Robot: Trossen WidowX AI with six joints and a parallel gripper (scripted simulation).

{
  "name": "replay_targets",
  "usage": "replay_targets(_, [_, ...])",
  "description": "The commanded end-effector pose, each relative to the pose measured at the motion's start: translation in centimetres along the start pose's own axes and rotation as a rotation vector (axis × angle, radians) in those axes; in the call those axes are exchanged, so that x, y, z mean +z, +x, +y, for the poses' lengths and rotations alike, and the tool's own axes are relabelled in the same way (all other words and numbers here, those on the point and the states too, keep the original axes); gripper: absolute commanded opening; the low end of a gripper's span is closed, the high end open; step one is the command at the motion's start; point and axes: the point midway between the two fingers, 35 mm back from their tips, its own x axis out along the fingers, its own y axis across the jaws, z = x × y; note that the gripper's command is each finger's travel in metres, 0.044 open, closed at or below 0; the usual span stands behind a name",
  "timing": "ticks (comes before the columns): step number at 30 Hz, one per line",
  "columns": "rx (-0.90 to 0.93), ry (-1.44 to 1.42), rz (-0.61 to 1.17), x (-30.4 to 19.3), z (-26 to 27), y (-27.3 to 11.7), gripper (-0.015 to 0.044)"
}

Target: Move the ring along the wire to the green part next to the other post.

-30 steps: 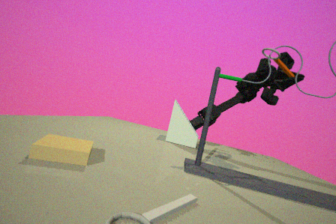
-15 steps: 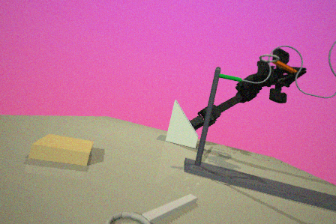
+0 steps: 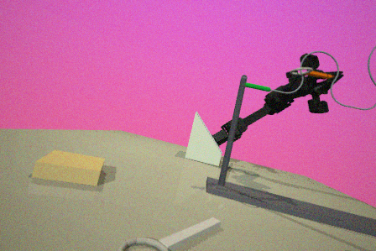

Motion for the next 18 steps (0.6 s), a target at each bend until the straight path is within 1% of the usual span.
replay_targets(1, [0.022, 0.031, -0.003, 0.0, 0.0, 0.0, -0.0150])
replay_targets(10, [0.009, 0.008, 0.001, -0.2, -1.1, -0.1, -0.0150])
replay_targets(18, [-0.042, -0.082, 0.013, -0.2, -3.0, -0.3, -0.0150])
